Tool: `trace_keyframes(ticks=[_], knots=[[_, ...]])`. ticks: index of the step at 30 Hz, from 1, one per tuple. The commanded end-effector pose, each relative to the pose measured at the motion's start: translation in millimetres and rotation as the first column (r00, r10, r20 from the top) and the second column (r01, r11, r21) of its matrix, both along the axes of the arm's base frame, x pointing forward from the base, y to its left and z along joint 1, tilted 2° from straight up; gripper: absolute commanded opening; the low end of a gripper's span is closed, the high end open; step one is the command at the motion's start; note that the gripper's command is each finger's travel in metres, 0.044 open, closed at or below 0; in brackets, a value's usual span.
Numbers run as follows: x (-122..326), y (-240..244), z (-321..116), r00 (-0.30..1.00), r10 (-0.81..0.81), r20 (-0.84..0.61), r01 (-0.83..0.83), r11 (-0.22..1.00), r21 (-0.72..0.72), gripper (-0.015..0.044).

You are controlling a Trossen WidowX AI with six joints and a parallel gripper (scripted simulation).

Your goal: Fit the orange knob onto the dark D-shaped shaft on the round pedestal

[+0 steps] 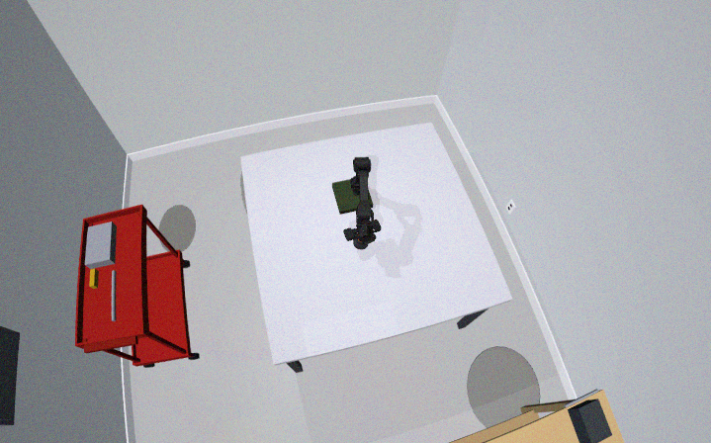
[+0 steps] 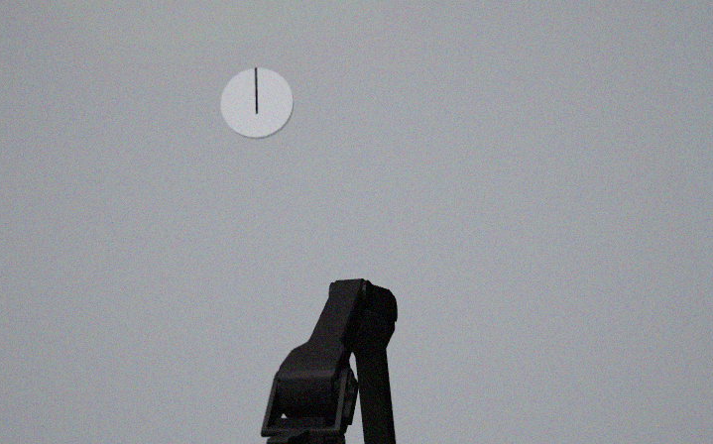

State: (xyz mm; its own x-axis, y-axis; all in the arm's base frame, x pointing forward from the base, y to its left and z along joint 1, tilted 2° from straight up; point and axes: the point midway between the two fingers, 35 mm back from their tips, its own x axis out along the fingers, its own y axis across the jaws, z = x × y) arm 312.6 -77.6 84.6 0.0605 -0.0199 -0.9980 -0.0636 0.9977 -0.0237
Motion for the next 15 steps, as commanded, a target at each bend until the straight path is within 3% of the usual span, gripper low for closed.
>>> trace_keyframes(ticks=[1, 15], knots=[[1.1, 0.1, 0.0, 1.0, -0.002, 0.004, 0.002, 1.0, 0.002, 0.0], [-1.9, 0.8, 4.7, 0.999, 0.052, 0.003, -0.052, 0.999, -0.001, 0.0]])
